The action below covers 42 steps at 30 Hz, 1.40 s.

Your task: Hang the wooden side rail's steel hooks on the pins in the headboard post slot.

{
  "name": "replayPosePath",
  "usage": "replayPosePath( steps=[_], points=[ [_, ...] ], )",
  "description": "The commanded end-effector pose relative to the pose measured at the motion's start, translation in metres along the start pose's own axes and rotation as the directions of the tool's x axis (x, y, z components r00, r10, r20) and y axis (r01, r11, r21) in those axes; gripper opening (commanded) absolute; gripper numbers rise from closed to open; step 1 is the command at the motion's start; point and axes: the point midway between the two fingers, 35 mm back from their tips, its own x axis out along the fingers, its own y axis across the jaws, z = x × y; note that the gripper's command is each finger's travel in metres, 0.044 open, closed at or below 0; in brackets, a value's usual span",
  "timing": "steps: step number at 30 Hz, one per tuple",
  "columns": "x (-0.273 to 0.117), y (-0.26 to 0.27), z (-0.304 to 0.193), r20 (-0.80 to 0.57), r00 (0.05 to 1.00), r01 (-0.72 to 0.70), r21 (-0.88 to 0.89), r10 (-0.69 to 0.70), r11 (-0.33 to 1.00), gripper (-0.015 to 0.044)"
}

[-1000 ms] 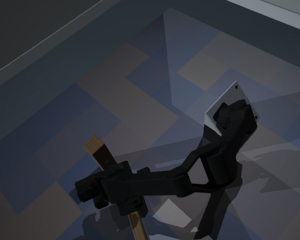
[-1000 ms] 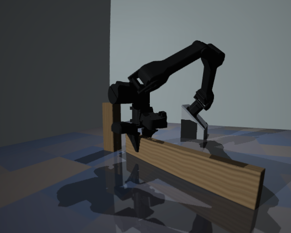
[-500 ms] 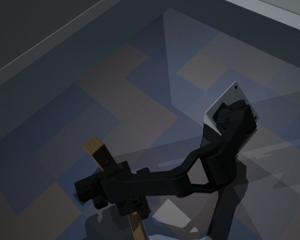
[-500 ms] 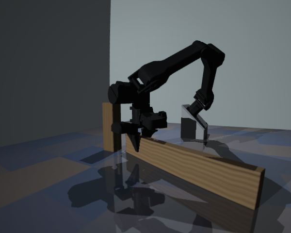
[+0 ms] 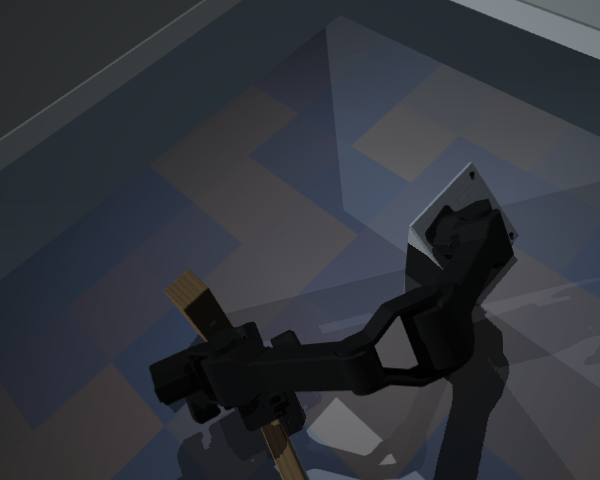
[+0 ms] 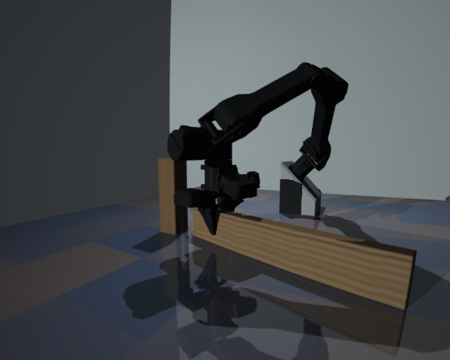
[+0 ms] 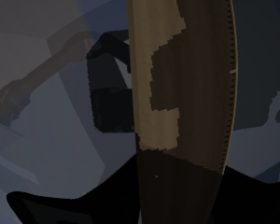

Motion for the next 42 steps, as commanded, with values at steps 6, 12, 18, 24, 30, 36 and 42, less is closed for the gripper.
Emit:
replayPosePath(
  steps=[6, 12, 18, 24, 30, 36, 42],
  points=[
    [0.0, 0.0, 0.004, 0.003, 1.0, 0.002, -0.095, -0.002, 0.995, 0.0],
    [0.0, 0.005, 0.003, 0.003, 1.0, 0.002, -0.147, -0.001, 0.989, 0.0],
    [0.0, 0.01, 0.001, 0.002, 1.0, 0.002, -0.198, -0.001, 0.98, 0.0],
    [0.0, 0.015, 0.0, 0.002, 1.0, 0.001, -0.249, -0.001, 0.969, 0.0],
    [0.0, 0.021, -0.002, 0.002, 1.0, 0.001, -0.299, -0.001, 0.954, 0.0],
    [0.001, 0.019, -0.003, 0.003, 1.0, 0.002, -0.295, -0.002, 0.956, 0.0],
    [0.001, 0.019, -0.003, 0.003, 1.0, 0.002, -0.295, -0.002, 0.956, 0.0]
  ],
)
